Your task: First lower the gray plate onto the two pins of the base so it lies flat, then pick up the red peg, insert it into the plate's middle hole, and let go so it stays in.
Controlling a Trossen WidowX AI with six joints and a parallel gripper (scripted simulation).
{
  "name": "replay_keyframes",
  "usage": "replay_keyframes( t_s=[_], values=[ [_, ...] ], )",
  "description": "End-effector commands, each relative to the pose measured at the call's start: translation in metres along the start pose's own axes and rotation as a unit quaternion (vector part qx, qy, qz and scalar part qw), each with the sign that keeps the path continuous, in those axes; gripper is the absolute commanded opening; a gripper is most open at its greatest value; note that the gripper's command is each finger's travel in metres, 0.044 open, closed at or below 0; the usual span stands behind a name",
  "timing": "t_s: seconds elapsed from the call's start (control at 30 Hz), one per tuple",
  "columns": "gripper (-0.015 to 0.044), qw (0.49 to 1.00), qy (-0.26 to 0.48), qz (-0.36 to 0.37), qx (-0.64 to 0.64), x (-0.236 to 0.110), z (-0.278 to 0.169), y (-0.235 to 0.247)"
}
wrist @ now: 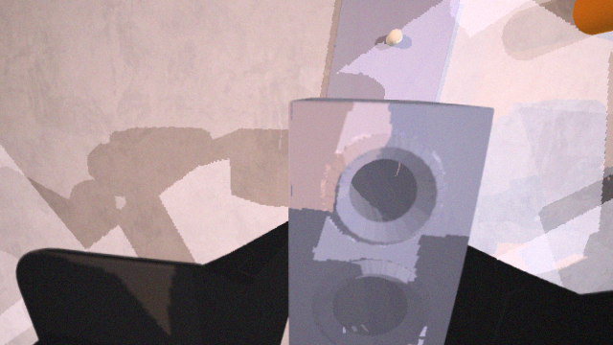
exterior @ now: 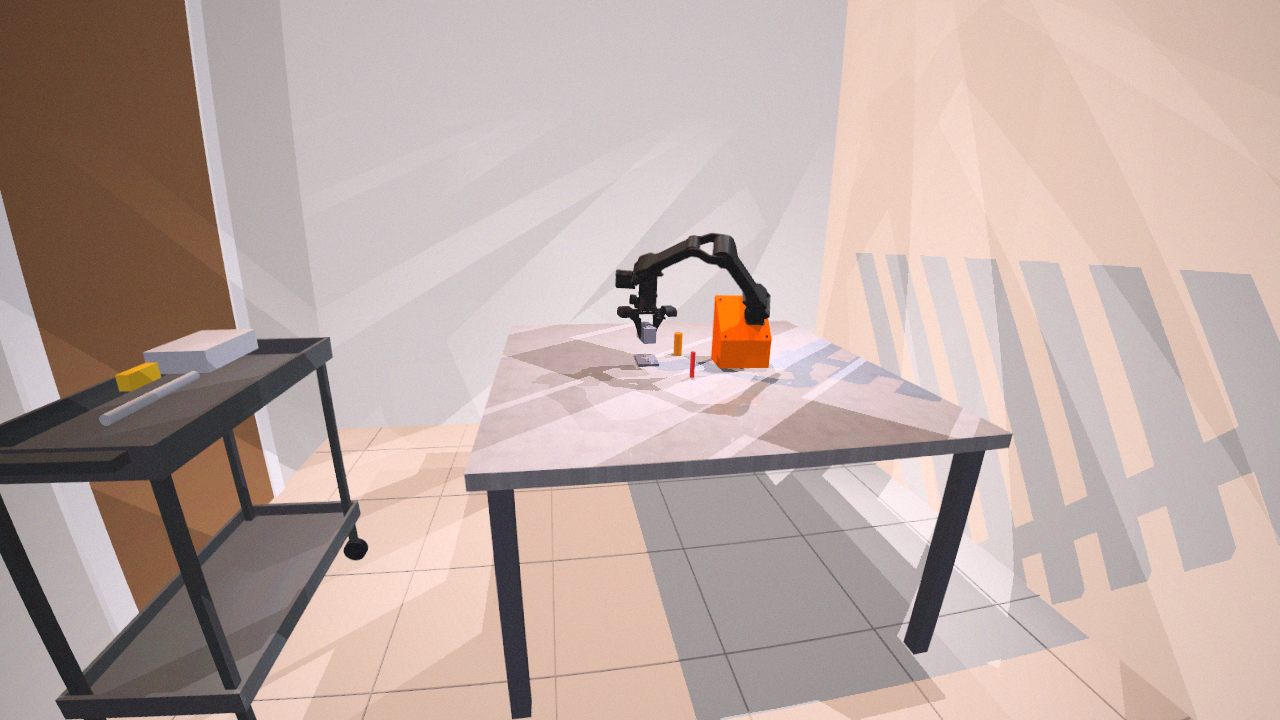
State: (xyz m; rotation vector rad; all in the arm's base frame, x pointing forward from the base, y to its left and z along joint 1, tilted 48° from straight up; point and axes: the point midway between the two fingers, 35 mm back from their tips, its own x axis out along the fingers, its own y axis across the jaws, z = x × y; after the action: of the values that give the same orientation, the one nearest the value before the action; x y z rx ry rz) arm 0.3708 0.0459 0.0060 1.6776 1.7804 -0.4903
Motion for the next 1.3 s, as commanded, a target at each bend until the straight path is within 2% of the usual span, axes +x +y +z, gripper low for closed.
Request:
replay_keyframes(
  t_s=[0.0, 0.57, 1.27],
  values=[
    [0.0000, 1.000, 0.000, -0.005, 0.017, 0.009, 0.011, -0.006],
    [0.0000, 0.998, 0.000, -0.005, 0.068, 0.036, 0.053, -0.018],
    [0.0000, 0.998, 0.000, -0.005, 0.068, 0.036, 0.054, -0.019]
  ],
)
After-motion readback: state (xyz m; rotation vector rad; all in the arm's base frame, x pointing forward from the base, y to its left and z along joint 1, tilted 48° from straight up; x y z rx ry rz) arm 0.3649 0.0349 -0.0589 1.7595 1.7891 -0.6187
